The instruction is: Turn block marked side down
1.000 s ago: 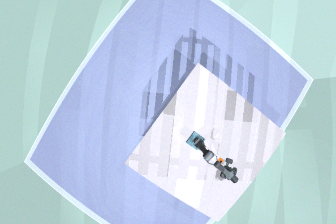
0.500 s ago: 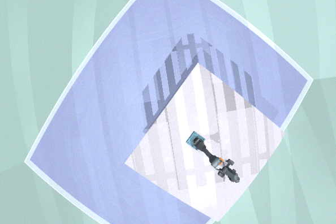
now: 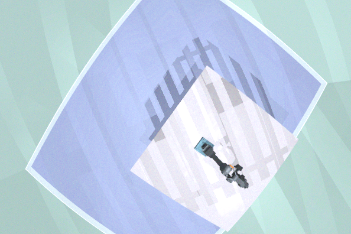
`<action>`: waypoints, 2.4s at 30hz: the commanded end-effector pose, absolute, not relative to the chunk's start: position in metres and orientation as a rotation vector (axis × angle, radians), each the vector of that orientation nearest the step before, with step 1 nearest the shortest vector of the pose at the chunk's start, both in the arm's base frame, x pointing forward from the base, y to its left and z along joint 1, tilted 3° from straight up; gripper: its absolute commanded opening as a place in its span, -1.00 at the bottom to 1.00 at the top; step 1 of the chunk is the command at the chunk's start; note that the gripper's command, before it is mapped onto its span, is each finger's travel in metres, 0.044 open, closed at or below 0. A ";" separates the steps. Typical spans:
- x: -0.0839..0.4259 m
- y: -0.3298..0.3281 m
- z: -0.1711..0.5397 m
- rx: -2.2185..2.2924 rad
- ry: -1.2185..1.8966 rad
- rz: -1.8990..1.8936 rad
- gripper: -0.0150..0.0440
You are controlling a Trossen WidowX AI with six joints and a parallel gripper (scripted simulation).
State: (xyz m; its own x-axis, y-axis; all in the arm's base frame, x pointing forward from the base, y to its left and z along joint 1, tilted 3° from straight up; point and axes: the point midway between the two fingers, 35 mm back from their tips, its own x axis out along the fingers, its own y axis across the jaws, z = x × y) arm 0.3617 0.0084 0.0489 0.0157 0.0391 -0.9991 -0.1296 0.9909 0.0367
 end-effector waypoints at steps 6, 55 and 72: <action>0.359 0.008 0.032 -0.071 1.563 0.124 1.00; 0.359 0.008 0.046 -0.069 1.540 0.124 -0.49; 0.361 0.007 0.038 -0.045 1.279 0.126 -0.49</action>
